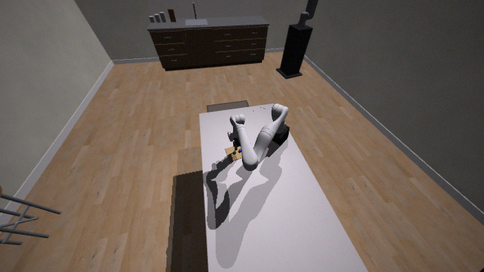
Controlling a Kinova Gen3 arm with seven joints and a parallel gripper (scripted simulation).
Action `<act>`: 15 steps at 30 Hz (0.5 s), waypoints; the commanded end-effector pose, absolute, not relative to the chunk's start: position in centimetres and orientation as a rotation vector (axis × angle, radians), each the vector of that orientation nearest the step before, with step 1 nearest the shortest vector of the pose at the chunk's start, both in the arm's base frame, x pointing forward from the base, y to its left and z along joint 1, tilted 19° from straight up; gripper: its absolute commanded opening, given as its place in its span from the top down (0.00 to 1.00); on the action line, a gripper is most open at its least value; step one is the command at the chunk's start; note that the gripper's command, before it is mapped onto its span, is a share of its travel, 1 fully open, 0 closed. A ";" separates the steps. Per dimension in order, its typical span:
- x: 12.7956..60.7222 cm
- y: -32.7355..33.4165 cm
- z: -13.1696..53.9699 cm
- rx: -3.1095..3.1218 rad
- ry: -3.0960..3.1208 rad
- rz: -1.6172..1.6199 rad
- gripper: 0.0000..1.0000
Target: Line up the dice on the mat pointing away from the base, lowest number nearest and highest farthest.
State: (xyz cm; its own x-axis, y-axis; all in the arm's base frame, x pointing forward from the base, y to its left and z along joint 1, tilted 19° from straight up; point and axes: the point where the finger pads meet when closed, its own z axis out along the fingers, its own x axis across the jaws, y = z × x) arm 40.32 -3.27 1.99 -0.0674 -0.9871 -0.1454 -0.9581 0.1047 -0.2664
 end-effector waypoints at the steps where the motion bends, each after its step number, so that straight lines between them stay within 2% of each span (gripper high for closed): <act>1: 40.4 -3.4 3.4 -1.906 2.092 -0.154 0.30; 9: 40.1 -3.5 4.4 -1.906 2.092 -0.154 0.30; 10: 40.1 -3.5 4.4 -1.906 2.092 -0.154 0.00; 15: 40.1 -3.5 4.4 -1.906 2.092 -0.154 0.00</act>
State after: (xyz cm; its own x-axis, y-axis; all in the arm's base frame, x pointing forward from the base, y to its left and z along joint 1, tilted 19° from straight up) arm 40.11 -3.50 4.32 -0.0697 -0.9861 -0.1510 -0.9536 0.1103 -0.2800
